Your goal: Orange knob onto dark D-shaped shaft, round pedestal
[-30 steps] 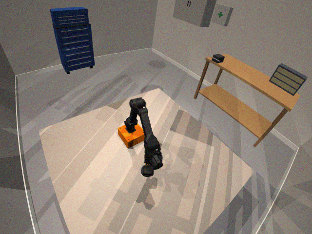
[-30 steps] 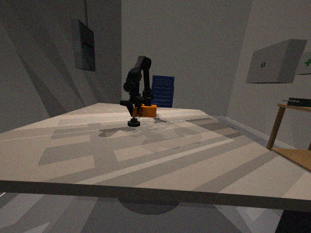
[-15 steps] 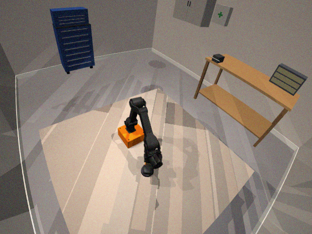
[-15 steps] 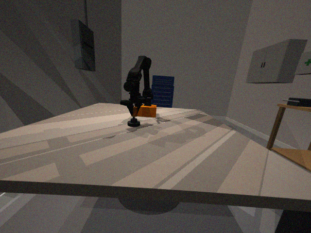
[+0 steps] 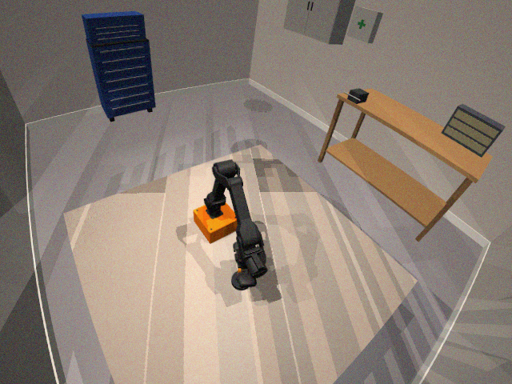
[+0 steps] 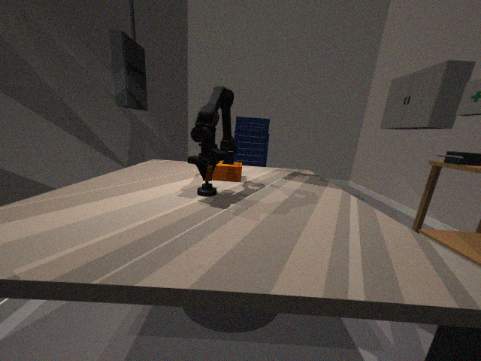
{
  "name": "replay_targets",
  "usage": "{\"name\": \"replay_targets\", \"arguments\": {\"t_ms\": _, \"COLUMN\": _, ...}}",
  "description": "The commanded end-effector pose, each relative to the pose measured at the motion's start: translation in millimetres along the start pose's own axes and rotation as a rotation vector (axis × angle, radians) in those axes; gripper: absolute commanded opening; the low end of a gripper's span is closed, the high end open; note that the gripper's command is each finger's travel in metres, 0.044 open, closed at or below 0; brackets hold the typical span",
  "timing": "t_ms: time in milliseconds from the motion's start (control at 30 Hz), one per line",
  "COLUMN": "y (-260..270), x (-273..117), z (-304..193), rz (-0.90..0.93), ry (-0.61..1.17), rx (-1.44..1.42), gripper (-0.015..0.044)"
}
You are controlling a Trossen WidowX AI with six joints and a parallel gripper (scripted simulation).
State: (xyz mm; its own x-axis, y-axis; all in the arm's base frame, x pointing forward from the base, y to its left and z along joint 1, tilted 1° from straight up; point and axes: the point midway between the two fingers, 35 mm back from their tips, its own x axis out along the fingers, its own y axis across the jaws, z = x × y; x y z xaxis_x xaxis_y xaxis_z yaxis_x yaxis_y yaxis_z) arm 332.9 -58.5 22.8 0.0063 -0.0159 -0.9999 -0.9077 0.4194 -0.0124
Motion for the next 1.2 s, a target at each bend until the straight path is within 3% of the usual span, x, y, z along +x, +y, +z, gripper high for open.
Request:
{"name": "replay_targets", "arguments": {"t_ms": 0, "y": -3.5, "x": -2.2, "z": 0.5, "rz": -0.005, "ry": 0.0, "rx": -0.005, "gripper": 0.0}}
{"name": "replay_targets", "arguments": {"t_ms": 667, "y": 0.6, "x": -3.3, "z": -0.5, "rz": -0.005, "ry": 0.0, "rx": -0.005, "gripper": 0.0}}
{"name": "replay_targets", "arguments": {"t_ms": 900, "y": 2.1, "x": -2.6, "z": -0.6, "rz": -0.005, "ry": 0.0, "rx": -0.204, "gripper": 0.0}}
{"name": "replay_targets", "arguments": {"t_ms": 1167, "y": -0.3, "x": -0.1, "z": -0.2, "rz": -0.005, "ry": 0.0, "rx": -0.214, "gripper": 0.0}}
